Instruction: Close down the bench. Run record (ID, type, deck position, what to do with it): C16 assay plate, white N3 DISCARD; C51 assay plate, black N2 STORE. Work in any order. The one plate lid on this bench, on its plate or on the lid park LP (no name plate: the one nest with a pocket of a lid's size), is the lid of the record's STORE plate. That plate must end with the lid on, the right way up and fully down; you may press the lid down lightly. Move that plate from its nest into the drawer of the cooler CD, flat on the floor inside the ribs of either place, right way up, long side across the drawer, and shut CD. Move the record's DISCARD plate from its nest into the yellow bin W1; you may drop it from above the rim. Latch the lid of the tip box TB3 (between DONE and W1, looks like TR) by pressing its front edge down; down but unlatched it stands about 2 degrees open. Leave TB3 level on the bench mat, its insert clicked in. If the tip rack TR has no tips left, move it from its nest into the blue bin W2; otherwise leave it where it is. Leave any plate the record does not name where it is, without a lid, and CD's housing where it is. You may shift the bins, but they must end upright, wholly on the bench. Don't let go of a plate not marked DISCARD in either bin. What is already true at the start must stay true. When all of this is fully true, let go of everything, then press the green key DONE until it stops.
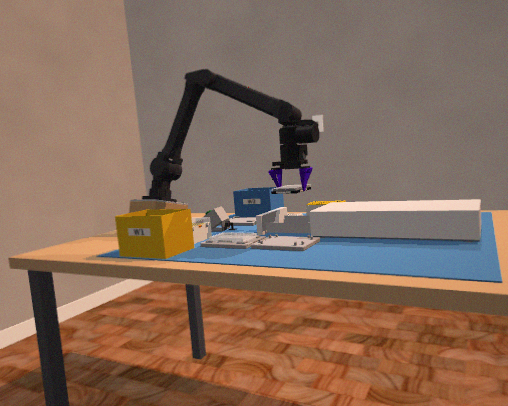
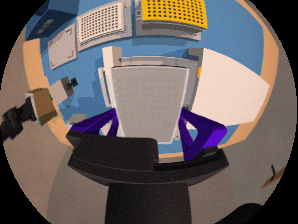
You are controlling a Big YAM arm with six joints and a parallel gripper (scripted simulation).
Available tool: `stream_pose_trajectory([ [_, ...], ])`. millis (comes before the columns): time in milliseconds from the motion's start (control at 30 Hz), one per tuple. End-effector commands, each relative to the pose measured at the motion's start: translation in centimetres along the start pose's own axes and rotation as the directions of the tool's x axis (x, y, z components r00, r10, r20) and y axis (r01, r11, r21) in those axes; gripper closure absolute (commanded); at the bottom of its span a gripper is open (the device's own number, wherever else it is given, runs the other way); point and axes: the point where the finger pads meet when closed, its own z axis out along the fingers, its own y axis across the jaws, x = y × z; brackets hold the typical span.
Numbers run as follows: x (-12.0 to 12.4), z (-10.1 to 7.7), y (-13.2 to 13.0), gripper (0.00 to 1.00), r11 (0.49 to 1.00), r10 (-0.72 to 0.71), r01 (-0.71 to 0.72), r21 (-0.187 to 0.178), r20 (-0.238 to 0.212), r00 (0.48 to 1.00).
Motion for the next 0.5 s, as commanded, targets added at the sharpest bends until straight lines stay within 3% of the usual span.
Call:
stream_pose_trajectory([
  [0, 0.6, -2.7, -2.6, 1.00, 0.998, -0.004, 0.004, 0.064, -0.004, 1.000],
  [133, 0.6, -2.6, -2.6, 1.00, 0.998, -0.003, 0.003, 0.062, -0.004, 1.000],
  [300, 0.0, -1.3, -3.0, 1.00, 0.997, -0.009, 0.009, 0.071, -0.004, 1.000],
  [467, -0.7, 0.6, -0.9, 1.00, 1.000, -0.009, 0.009, 0.030, -0.001, 1.000],
])
